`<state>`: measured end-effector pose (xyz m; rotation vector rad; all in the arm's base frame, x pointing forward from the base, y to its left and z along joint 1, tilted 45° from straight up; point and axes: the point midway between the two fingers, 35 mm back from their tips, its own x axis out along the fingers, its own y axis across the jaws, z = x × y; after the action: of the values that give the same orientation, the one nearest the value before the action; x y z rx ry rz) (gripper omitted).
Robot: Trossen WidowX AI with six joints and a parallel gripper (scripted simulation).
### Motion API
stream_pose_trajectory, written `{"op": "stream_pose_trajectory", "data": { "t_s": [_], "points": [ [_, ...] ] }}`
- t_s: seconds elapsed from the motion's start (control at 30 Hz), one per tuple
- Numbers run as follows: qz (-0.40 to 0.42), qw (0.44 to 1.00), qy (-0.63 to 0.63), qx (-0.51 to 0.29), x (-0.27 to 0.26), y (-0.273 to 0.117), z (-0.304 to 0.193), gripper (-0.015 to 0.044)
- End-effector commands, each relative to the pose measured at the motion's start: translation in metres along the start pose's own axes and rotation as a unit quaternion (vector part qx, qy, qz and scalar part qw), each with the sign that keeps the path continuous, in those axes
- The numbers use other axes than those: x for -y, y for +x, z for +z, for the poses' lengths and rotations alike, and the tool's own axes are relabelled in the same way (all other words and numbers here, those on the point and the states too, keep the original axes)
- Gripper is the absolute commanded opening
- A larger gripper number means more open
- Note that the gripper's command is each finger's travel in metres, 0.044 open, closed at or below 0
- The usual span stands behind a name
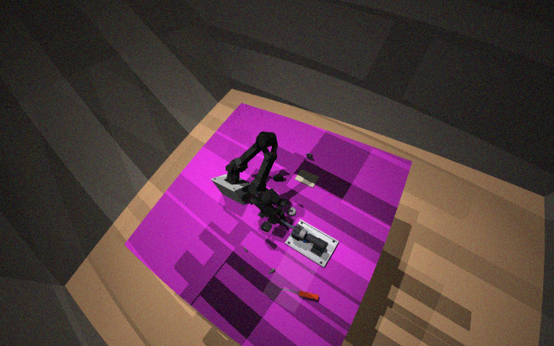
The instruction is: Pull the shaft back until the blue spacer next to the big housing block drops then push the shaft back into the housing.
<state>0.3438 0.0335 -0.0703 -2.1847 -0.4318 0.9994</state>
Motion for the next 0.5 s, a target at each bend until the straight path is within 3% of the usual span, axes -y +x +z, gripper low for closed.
{"op": "stream_pose_trajectory", "data": {
  "t_s": [0.0,0.47],
  "points": [
    [-0.001,1.0,-0.003,-0.002,0.0003,0.0017,-0.0039,0.0],
    [-0.001,1.0,-0.003,-0.002,0.0003,0.0053,-0.0083,0.0]
  ]
}}
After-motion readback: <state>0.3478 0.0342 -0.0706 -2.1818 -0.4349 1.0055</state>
